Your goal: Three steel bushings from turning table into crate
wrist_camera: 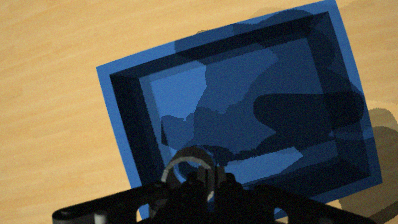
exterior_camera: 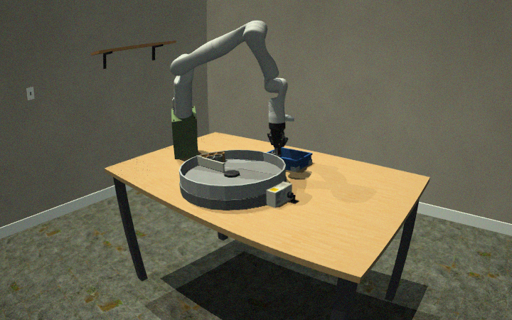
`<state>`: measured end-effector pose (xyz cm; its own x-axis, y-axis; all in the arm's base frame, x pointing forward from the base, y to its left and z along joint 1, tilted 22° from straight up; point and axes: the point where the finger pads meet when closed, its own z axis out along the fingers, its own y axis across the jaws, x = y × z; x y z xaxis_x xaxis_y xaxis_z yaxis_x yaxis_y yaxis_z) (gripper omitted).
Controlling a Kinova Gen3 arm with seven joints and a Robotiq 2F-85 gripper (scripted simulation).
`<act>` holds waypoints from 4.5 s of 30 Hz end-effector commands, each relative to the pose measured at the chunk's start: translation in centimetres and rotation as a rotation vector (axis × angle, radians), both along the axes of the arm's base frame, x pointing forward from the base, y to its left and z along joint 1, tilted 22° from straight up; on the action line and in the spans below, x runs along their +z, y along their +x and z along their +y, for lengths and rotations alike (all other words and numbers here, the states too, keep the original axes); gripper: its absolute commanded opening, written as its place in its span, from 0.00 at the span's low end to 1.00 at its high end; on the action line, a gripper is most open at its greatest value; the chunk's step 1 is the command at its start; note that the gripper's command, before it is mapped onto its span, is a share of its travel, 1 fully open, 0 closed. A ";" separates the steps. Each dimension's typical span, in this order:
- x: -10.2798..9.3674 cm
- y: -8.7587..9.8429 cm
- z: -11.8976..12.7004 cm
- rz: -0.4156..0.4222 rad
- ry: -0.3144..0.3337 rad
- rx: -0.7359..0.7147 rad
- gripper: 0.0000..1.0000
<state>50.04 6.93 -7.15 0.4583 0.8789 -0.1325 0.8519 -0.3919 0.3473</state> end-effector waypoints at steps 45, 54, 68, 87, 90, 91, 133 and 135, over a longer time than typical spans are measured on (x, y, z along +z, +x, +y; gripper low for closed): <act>-1.0 0.3 -0.3 0.000 0.000 0.001 0.19; -1.0 0.3 -0.3 0.000 0.000 0.001 0.19; -1.0 0.3 -0.3 0.000 0.000 0.001 0.19; -1.0 0.3 -0.3 0.000 0.000 0.001 0.19; -1.0 0.3 -0.3 0.000 0.000 0.001 0.19; -1.0 0.3 -0.3 0.000 0.000 0.001 0.19; -0.6 0.2 -0.1 0.000 0.000 0.001 0.19; -0.6 0.2 -0.1 0.000 0.000 0.001 0.19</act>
<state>50.16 6.74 -7.78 0.4581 0.8788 -0.1339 0.8526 -0.3917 0.3459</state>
